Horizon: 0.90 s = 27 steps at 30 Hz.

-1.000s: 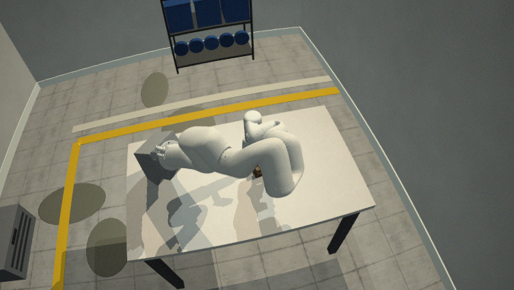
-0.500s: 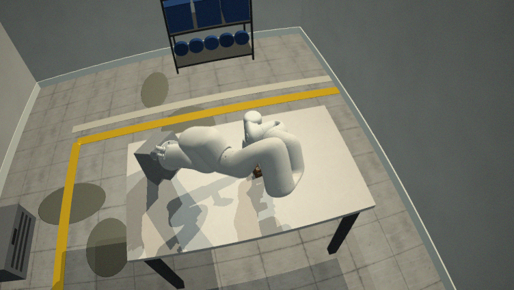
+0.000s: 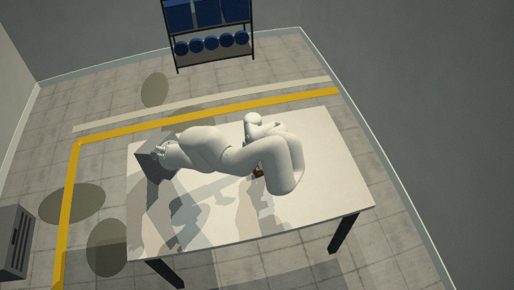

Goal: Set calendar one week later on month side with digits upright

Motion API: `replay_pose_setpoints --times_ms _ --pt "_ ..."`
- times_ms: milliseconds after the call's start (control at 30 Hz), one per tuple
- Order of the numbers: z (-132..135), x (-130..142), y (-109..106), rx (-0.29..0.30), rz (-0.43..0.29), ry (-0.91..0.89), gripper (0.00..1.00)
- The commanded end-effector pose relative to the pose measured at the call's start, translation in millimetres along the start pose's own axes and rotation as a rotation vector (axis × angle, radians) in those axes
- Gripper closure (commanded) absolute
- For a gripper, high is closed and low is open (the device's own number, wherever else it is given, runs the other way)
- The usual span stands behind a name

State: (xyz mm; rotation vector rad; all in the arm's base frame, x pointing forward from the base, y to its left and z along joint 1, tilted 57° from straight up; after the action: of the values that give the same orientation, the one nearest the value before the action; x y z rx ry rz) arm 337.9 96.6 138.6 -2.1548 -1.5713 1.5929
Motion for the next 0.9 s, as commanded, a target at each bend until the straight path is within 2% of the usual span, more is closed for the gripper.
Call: replay_pose_setpoints --times_ms 0,867 --pt "-0.6 0.8 2.7 -0.002 -0.002 -0.001 0.71" --pt "-0.6 0.8 15.4 -0.002 -0.002 -0.001 0.71"
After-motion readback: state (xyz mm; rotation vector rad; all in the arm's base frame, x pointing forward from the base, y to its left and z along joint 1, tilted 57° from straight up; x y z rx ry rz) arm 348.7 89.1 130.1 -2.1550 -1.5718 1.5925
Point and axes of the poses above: the point where the finger pads meet when closed, its own y axis out along the fingers, its own z axis across the jaws, x = y × z, the point moved 7 cm from there along -y, back along the fingers, and after that the axes turned 1 degree about y, right-handed, at the moved point
